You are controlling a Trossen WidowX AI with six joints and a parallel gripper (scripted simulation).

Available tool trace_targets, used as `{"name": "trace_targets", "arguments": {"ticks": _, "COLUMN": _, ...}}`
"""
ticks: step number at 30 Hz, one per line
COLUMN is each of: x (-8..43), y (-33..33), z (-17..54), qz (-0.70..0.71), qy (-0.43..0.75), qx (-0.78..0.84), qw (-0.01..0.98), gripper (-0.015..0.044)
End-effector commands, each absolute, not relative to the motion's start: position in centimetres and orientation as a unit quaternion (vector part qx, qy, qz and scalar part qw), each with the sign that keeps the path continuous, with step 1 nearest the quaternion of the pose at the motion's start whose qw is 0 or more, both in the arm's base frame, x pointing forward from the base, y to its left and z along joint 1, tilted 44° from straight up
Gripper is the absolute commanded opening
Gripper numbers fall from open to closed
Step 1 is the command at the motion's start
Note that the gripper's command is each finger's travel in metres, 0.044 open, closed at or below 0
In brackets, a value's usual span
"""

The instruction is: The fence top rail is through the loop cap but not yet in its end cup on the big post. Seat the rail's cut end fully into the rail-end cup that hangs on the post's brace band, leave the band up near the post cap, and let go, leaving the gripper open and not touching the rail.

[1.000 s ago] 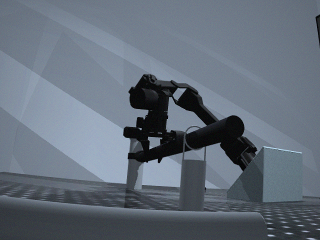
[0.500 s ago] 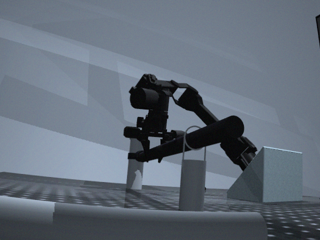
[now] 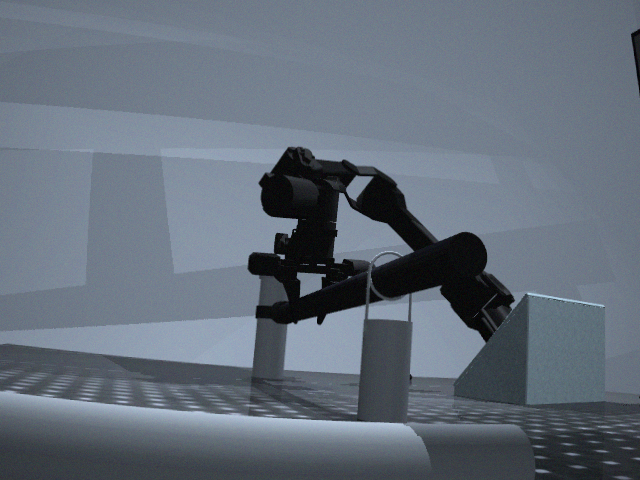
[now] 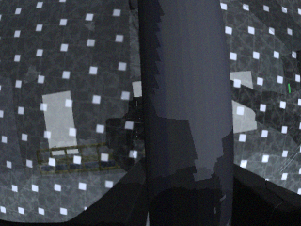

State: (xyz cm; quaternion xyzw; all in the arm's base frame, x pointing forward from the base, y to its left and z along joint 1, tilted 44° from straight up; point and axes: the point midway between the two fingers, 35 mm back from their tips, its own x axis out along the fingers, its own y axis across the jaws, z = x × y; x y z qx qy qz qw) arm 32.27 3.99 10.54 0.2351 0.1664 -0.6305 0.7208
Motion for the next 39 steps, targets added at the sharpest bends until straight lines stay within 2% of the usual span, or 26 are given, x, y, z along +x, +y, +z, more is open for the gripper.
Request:
{"name": "trace_targets", "arguments": {"ticks": 1, "x": 32.29, "y": 3.97, "z": 11.00, "qz": -0.630, "qy": 0.163, "qx": 0.232, "qw": 0.723, "gripper": 0.0000}}
{"name": "trace_targets", "arguments": {"ticks": 39, "x": 32.19, "y": 3.76, "z": 11.04, "qz": -0.634, "qy": 0.163, "qx": 0.231, "qw": 0.720, "gripper": 0.0000}}
